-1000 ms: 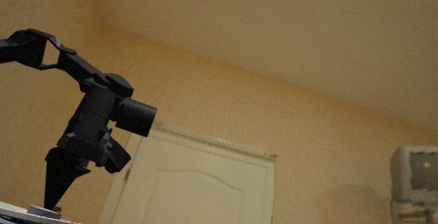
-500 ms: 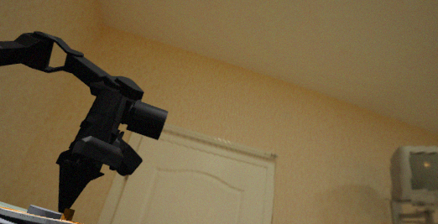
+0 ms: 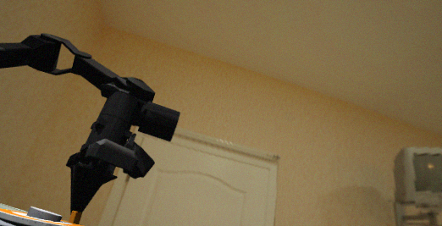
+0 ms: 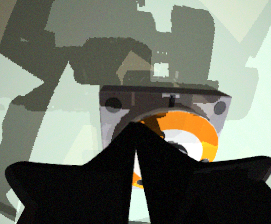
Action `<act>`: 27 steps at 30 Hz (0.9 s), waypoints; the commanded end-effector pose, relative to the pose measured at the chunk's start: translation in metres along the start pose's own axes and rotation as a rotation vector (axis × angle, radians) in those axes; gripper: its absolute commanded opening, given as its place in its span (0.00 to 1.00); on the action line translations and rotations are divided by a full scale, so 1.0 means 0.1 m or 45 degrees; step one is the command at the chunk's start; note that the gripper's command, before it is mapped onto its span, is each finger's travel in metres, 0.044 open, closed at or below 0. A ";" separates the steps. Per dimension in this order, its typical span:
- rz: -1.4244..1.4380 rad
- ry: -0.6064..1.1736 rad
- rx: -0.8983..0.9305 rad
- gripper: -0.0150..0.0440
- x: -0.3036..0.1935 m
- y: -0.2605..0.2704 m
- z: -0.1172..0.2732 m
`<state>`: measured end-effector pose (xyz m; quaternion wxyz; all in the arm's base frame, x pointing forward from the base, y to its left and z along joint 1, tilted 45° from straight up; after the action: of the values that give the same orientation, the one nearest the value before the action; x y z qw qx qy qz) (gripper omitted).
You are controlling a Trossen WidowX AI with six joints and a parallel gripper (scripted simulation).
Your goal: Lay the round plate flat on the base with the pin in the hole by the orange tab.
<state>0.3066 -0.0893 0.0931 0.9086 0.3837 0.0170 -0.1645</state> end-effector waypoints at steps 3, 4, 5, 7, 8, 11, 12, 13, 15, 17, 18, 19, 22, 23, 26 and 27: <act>0.002 0.003 -0.007 0.25 0.06 -0.06 0.00; 0.002 0.003 -0.007 0.25 0.07 -0.07 0.00; 0.002 0.003 -0.007 0.25 0.07 -0.07 0.00; 0.002 0.003 -0.007 0.25 0.08 -0.08 0.00; 0.002 0.003 -0.007 0.25 0.09 -0.09 0.00; 0.002 0.003 -0.007 0.25 0.10 -0.10 0.00; 0.002 0.003 -0.007 0.25 0.10 -0.11 0.00; 0.002 0.003 -0.007 0.25 0.11 -0.11 0.00; 0.002 0.003 -0.007 0.25 0.11 -0.12 0.00; 0.002 0.003 -0.007 0.25 0.12 -0.14 0.00; 0.002 0.002 -0.007 0.25 0.13 -0.14 0.00; 0.002 0.002 -0.007 0.25 0.13 -0.15 0.00; 0.002 0.002 -0.008 0.25 0.13 -0.15 0.03; 0.002 0.002 -0.008 0.25 0.14 -0.15 0.06; 0.002 0.002 -0.010 0.25 0.13 -0.14 0.22; 0.002 0.002 -0.010 0.25 0.13 -0.14 0.27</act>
<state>0.3125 -0.1103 0.0893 0.9086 0.3834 0.0222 -0.1642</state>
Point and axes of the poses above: the point midway between the two fingers, 35 mm back from their tips, its own z axis back along the fingers, its own y axis across the jaws, x = y × z, the point moved 10 cm from there along z, back along the fingers, and after that the axes turned 15 degrees about -z, right-handed, at the moved point
